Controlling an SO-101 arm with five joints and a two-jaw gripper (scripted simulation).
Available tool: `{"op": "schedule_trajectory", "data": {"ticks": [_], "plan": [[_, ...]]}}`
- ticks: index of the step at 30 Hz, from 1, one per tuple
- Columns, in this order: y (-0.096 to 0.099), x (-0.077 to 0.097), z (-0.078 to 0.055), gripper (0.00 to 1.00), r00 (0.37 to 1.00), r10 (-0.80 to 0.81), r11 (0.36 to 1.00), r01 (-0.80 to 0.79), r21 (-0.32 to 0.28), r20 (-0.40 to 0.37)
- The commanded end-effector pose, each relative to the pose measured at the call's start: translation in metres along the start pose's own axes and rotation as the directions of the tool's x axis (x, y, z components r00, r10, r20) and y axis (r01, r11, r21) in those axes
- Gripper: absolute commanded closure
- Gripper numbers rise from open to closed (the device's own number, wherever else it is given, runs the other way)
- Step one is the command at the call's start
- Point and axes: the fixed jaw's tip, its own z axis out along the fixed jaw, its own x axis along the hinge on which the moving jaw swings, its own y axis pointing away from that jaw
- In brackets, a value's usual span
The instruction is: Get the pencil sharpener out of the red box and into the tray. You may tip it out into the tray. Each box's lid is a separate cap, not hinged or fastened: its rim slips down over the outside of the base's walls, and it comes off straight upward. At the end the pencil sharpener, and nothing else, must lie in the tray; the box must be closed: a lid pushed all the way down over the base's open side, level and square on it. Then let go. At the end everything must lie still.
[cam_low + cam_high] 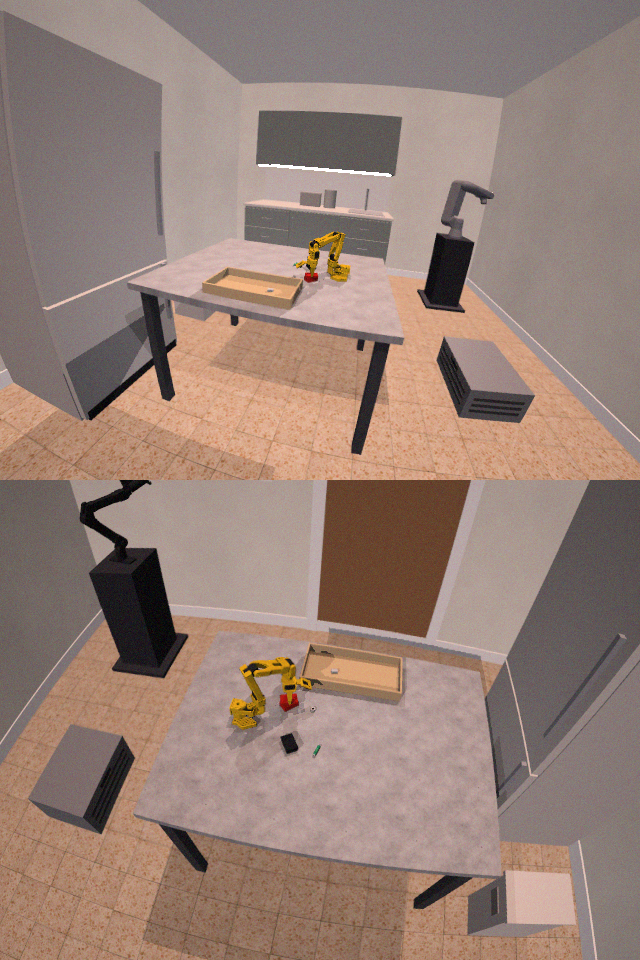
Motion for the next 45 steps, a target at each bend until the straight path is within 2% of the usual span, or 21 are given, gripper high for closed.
{"op": "schedule_trajectory", "data": {"ticks": [1,45], "plan": [[0.0024,-0.0013,-0.0008,0.76,1.000,0.000,1.000,0.001,-0.007,0.014],[-0.0009,0.0005,-0.0008,0.76,0.995,-0.100,0.995,0.100,-0.006,0.015]]}}
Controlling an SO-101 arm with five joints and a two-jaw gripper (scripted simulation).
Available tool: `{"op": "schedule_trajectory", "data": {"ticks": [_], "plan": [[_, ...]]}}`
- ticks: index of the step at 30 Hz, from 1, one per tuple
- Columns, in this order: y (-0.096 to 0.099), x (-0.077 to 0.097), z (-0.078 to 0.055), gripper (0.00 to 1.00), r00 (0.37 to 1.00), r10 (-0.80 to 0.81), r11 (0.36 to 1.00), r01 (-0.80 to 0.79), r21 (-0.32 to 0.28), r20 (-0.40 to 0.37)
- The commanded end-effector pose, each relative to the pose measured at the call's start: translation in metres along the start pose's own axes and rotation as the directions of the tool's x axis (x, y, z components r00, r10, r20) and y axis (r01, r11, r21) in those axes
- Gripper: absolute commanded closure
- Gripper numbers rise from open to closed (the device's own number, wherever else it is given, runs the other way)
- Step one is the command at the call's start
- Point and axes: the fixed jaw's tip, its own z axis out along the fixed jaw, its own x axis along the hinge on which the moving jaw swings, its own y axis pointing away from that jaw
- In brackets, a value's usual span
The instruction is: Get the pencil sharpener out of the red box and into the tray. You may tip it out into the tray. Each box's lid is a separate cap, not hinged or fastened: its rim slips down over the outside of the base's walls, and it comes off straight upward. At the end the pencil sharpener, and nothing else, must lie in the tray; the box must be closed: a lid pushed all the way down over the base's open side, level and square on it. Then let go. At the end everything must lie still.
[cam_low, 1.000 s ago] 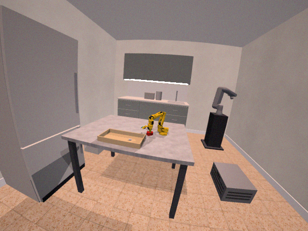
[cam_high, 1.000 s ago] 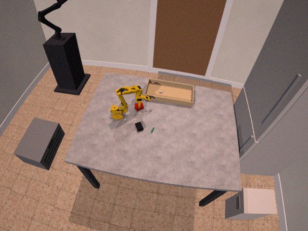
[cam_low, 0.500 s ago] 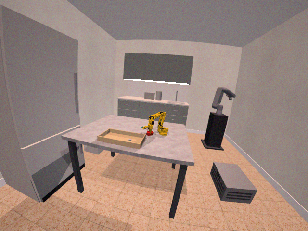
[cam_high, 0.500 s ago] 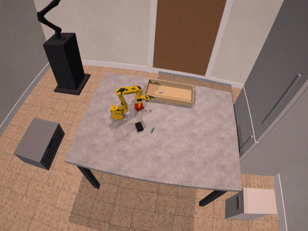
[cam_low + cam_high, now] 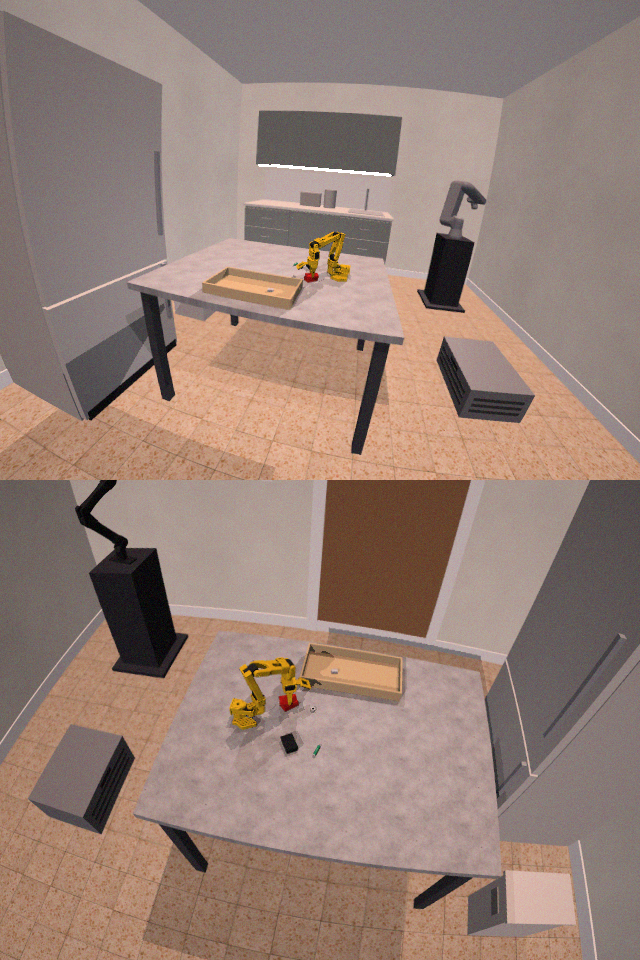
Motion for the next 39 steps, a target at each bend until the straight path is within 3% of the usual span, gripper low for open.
{"op": "schedule_trajectory", "data": {"ticks": [1,39], "plan": [[0.0003,-0.0037,-0.0032,0.76,0.999,-0.003,1.000,0.003,-0.012,0.032],[-0.0014,-0.0040,-0.0032,0.76,0.995,-0.090,0.996,0.091,-0.009,0.033]]}}
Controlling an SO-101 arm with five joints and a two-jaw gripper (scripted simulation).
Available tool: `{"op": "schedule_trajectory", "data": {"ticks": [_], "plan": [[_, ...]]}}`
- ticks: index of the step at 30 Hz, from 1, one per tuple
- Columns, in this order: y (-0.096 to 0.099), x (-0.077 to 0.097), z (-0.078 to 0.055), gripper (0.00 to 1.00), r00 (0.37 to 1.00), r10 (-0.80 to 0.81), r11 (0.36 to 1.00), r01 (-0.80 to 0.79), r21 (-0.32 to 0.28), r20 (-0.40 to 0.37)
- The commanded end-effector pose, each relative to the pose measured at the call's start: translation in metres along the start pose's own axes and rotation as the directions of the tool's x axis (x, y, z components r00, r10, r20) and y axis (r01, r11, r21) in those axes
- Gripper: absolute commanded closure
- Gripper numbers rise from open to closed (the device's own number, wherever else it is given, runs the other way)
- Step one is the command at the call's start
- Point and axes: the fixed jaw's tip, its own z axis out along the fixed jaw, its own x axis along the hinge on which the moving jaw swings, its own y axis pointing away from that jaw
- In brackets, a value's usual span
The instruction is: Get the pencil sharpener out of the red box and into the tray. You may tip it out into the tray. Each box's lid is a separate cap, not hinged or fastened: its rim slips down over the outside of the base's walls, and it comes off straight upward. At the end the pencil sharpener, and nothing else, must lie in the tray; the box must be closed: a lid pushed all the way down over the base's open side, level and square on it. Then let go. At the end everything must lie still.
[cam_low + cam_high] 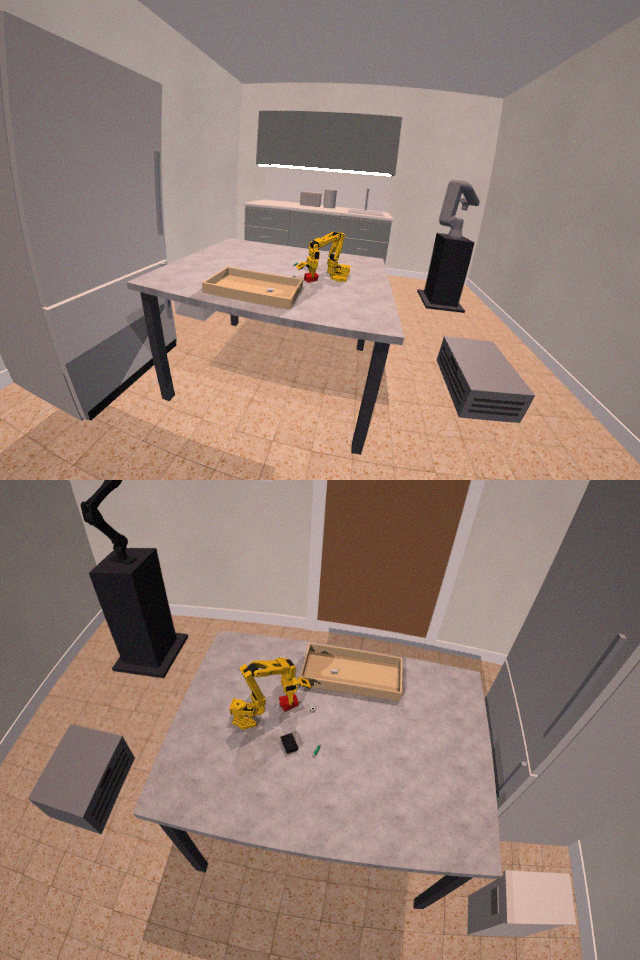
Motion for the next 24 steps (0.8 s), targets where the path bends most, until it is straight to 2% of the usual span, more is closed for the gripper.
{"op": "schedule_trajectory", "data": {"ticks": [1,24], "plan": [[-0.0007,-0.0043,-0.0032,0.76,0.999,-0.014,1.000,0.014,-0.008,0.033],[-0.0009,-0.0043,-0.0032,0.76,0.999,-0.023,1.000,0.023,-0.008,0.033]]}}
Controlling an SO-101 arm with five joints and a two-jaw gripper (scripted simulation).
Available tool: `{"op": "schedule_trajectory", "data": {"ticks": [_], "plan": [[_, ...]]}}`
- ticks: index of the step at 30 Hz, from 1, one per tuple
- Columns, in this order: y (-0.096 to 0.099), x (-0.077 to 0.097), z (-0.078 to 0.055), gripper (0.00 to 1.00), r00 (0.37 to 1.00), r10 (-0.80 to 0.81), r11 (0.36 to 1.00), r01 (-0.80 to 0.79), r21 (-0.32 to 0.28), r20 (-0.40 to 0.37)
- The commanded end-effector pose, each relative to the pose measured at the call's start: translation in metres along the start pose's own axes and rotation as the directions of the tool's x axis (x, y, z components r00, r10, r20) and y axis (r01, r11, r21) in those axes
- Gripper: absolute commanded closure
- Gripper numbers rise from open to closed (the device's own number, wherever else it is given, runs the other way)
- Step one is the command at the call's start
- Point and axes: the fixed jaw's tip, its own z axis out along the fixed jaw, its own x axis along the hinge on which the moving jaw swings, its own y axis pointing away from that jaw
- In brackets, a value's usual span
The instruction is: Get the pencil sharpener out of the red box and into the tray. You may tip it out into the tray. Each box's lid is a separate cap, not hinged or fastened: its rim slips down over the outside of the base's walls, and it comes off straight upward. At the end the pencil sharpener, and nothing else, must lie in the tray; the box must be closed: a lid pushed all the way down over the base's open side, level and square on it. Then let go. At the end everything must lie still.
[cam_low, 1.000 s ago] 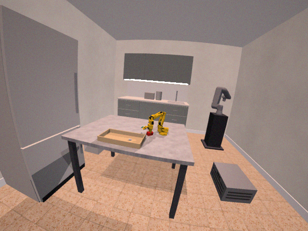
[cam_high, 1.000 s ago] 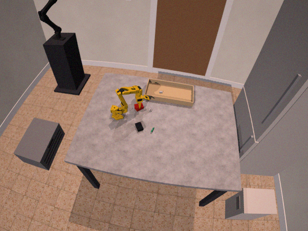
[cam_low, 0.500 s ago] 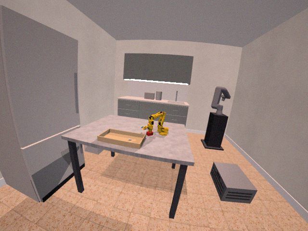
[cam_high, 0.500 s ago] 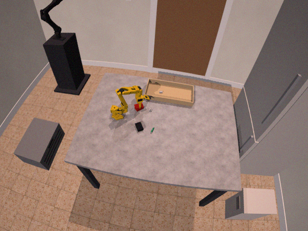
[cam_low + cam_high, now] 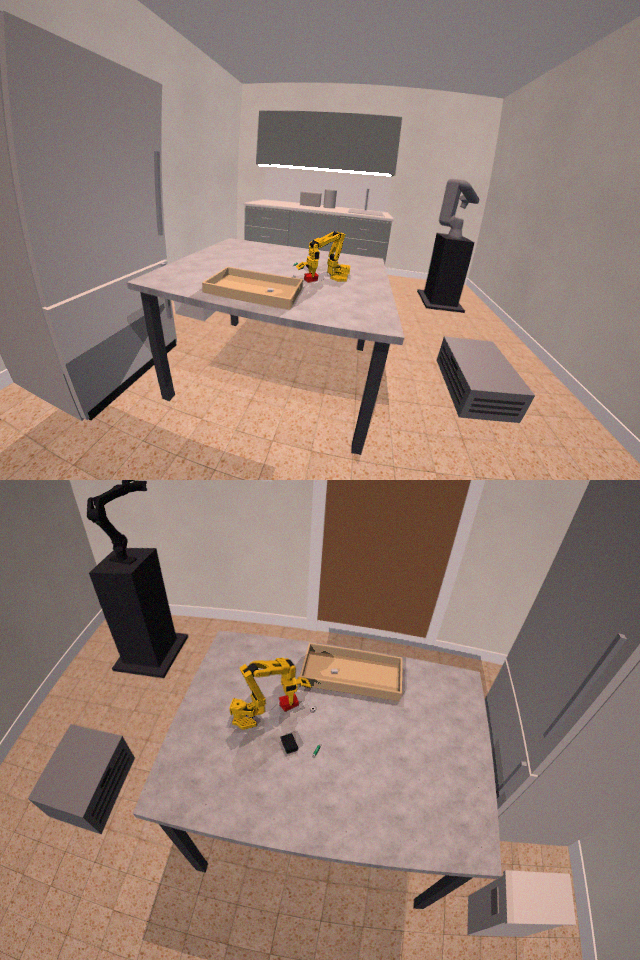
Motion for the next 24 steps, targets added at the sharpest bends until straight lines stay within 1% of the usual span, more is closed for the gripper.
{"op": "schedule_trajectory", "data": {"ticks": [1,10,24], "plan": [[-0.0005,-0.0043,-0.0032,0.76,0.999,0.001,1.000,0.000,-0.008,0.033],[-0.0005,-0.0042,-0.0032,0.76,0.999,-0.008,1.000,0.008,-0.008,0.034],[-0.0009,-0.0032,-0.0032,0.76,0.997,-0.073,0.997,0.073,-0.005,0.034]]}}
